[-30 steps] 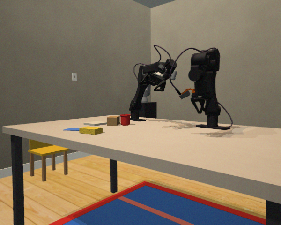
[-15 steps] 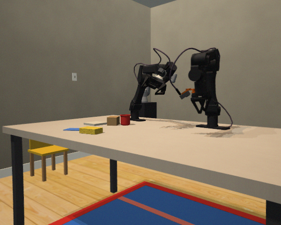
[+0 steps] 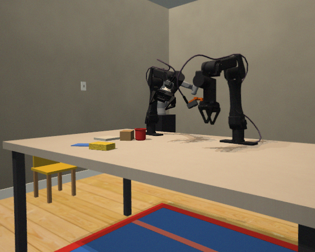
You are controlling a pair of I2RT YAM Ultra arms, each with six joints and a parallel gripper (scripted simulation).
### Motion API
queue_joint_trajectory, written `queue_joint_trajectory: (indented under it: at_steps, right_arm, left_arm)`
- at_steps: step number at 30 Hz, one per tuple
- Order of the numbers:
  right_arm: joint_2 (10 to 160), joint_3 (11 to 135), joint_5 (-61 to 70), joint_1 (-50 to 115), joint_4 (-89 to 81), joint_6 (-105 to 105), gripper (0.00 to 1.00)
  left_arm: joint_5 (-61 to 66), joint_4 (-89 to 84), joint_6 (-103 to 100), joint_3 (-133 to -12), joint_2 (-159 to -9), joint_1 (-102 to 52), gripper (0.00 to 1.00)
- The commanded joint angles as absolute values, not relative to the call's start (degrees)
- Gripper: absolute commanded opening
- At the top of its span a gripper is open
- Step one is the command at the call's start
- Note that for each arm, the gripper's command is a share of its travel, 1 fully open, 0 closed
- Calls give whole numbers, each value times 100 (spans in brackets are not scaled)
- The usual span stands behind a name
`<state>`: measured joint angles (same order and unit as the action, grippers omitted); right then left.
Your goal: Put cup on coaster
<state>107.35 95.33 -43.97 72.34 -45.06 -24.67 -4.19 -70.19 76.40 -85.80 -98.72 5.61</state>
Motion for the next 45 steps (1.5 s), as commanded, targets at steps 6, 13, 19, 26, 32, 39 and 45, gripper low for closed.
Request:
queue_joint_trajectory:
  at_steps: [6,13,19,26,32,39,45]
  right_arm:
    - [9176,7557,-3369,6821,-3864,-2321,100]
    - [8405,6587,-2693,6471,-3687,-2095,100]
    - [7587,5679,-1989,5953,-3713,-1787,100]
    - [7020,5118,-1360,5460,-3767,-1428,100]
    - [6432,4547,-603,4703,-3967,-905,100]
    - [6070,4222,-141,4011,-4101,-501,100]
    - [6004,4185,-119,3825,-4054,-475,100]
  left_arm:
    - [-231,-5786,5625,-7805,-8462,-1097,100]
    - [-195,-5035,4451,-7193,-7694,-2143,100]
    - [-141,-4326,3337,-6508,-6823,-3309,100]
    - [-141,-3699,2365,-5999,-6181,-4199,100]
    - [-184,-2918,1220,-5307,-5365,-5326,100]
    - [-334,-2391,563,-4749,-4755,-6263,100]
    - [-520,-2350,563,-4642,-4656,-6513,100]
